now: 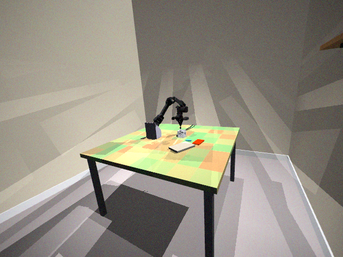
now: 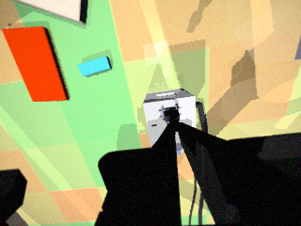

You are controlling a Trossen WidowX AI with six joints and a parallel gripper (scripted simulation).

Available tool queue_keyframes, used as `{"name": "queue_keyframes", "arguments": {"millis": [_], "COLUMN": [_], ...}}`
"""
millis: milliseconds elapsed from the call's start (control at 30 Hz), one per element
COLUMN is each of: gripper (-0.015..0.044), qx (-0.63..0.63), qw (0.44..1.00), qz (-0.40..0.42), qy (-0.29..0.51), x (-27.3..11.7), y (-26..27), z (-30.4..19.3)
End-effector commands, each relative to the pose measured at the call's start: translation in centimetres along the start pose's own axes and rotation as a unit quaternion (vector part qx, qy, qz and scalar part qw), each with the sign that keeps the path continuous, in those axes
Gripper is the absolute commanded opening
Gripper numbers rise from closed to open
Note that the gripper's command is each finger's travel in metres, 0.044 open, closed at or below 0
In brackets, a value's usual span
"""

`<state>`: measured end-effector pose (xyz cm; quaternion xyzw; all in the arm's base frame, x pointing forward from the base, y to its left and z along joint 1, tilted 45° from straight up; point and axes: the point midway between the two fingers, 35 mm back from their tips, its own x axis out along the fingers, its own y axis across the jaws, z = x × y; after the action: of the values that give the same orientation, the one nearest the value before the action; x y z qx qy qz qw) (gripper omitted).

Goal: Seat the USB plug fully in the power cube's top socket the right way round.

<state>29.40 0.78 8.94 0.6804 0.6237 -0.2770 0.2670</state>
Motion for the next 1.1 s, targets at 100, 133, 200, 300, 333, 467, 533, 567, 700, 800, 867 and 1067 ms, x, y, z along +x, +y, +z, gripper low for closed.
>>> {"name": "queue_keyframes", "arguments": {"millis": [100,133,200,300,333,467,533,567,700,800,867,1067], "gripper": [0.0000,0.0000,0.0000,0.0000,0.0000,0.0000,0.0000,0.0000,0.0000,0.0000,0.0000,0.0000], "qx": [0.000,0.000,0.000,0.000,0.000,0.000,0.000,0.000,0.000,-0.001,-0.001,-0.001], "qw": [1.000,1.000,1.000,1.000,1.000,1.000,1.000,1.000,1.000,1.000,1.000,1.000], "qz": [0.000,0.000,0.000,0.000,0.000,0.000,0.000,0.000,0.000,0.000,0.000,0.000], "qy": [0.004,0.004,0.005,0.006,0.007,0.008,0.009,0.010,0.011,0.013,0.013,0.016], "x": [0.11,0.12,0.14,0.18,0.19,0.23,0.26,0.27,0.32,0.35,0.37,0.44], "y": [-0.02,-0.02,-0.02,-0.03,-0.03,-0.03,-0.04,-0.04,-0.05,-0.05,-0.05,-0.06], "z": [-0.06,-0.07,-0.08,-0.10,-0.10,-0.13,-0.14,-0.14,-0.17,-0.19,-0.20,-0.23]}}
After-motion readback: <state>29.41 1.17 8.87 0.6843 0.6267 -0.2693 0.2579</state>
